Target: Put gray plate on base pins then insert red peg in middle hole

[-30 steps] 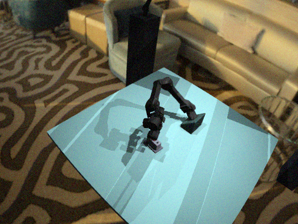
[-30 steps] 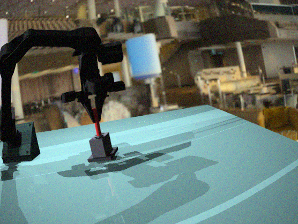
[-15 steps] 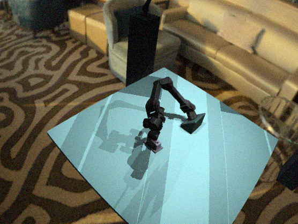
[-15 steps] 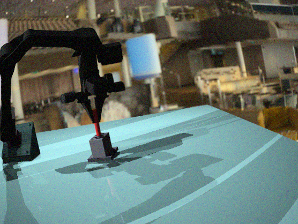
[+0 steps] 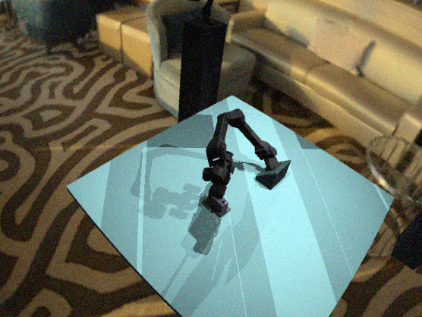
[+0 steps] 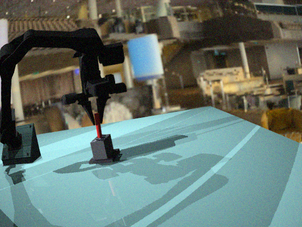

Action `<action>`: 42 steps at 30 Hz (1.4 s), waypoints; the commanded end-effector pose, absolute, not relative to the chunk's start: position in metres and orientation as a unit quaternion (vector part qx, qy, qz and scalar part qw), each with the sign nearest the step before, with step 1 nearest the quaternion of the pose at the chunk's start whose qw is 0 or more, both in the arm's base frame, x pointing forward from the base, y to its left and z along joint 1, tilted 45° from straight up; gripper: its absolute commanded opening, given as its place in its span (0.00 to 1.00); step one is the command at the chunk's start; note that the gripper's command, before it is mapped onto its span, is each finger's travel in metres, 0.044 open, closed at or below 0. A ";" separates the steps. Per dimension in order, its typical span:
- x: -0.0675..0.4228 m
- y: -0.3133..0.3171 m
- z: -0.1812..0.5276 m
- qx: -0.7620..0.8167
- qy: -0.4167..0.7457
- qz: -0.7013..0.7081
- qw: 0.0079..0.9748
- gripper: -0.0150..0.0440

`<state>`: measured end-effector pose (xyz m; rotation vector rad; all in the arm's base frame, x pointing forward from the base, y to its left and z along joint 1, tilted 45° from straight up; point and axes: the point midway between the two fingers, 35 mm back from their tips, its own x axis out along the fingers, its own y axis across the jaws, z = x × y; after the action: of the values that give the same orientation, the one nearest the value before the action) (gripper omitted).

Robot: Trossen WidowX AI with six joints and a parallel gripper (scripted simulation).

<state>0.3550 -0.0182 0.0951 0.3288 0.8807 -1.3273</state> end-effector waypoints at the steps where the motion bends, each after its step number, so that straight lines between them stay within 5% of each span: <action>1: 0.355 -0.018 0.095 0.147 0.393 -0.593 0.687 0.51; 42: 0.353 -0.001 0.110 0.143 0.394 -0.593 0.687 0.51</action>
<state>0.3533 -0.0033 0.1086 0.3140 0.8801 -1.3265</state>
